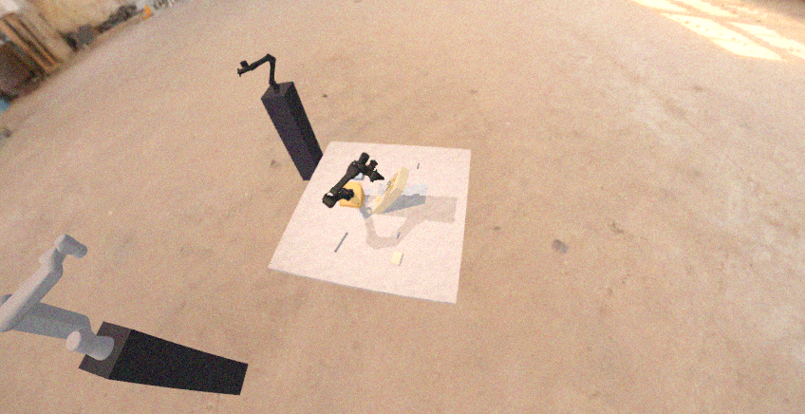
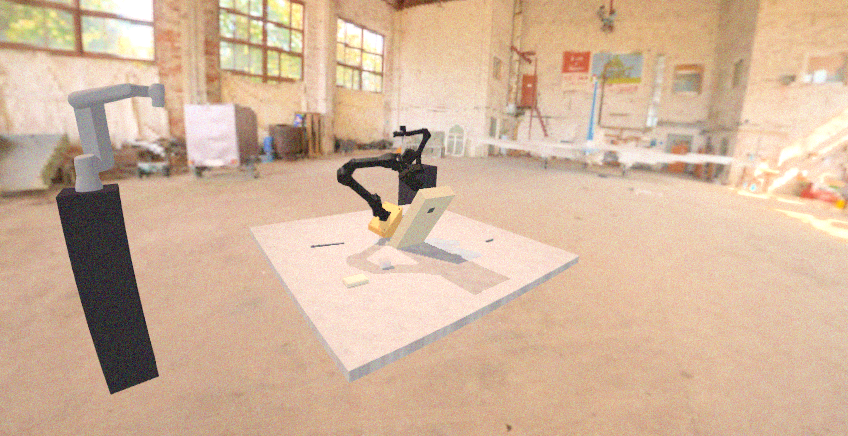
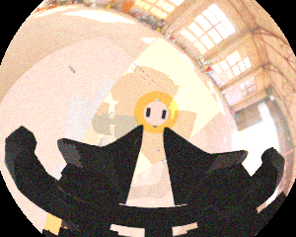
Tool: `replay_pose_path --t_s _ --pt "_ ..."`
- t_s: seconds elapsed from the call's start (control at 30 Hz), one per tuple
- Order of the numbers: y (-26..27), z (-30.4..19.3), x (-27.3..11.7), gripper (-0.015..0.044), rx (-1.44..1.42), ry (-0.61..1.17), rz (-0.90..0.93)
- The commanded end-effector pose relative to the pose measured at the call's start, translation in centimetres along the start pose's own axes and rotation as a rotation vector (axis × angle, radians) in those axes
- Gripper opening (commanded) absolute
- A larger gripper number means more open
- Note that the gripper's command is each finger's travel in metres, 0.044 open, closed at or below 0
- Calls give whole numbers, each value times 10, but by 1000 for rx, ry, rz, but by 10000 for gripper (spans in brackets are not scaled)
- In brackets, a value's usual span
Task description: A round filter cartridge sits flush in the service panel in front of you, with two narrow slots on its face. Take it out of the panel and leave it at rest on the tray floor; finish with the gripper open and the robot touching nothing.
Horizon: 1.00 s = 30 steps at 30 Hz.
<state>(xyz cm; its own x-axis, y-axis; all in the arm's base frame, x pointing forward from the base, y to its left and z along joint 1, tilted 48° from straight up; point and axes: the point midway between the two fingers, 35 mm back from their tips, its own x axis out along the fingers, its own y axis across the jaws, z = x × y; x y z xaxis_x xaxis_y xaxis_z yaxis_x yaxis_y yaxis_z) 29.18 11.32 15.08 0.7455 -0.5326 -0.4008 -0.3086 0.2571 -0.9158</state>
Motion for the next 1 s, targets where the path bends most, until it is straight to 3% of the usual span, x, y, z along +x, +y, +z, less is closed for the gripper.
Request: replay_pose_path --t_s 0.0,0.97 --pt "-4 -2 2 110 15 25 -37" --pt "-3 -1 40 110 18 27 -29"
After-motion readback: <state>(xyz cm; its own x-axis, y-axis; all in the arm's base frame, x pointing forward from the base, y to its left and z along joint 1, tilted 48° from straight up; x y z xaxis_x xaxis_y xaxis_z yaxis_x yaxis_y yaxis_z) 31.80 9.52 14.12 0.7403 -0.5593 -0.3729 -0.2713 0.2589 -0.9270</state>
